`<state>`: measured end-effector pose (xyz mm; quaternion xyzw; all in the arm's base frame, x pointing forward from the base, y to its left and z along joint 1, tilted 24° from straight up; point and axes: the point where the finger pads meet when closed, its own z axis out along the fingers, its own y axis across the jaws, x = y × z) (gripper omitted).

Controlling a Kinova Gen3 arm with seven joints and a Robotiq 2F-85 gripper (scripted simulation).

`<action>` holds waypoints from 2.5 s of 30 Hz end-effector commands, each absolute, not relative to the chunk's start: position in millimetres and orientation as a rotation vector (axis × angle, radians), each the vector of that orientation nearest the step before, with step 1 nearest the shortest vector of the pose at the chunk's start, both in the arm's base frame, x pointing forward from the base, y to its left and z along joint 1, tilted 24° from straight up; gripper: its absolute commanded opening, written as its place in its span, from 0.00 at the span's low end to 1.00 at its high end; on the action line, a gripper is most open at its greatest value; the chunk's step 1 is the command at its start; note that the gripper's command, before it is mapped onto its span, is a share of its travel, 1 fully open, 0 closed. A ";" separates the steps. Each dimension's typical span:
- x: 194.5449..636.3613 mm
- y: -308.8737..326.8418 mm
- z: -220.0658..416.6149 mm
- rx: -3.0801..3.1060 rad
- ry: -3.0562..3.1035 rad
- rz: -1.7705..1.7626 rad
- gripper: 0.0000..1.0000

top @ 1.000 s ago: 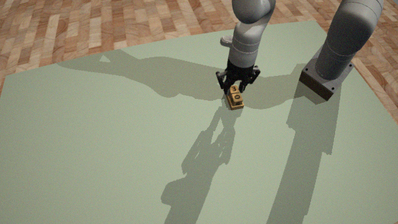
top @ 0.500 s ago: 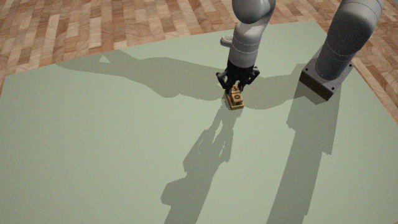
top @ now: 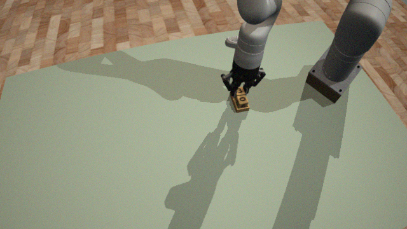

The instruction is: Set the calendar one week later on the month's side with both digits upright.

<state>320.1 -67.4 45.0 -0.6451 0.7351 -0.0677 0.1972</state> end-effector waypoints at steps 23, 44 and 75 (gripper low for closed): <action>319.4 -65.1 49.1 -1.801 2.057 -0.183 0.26; 304.1 -74.8 88.7 -1.795 2.064 -0.189 0.26; 284.5 -80.8 137.1 -1.800 2.057 -0.187 0.26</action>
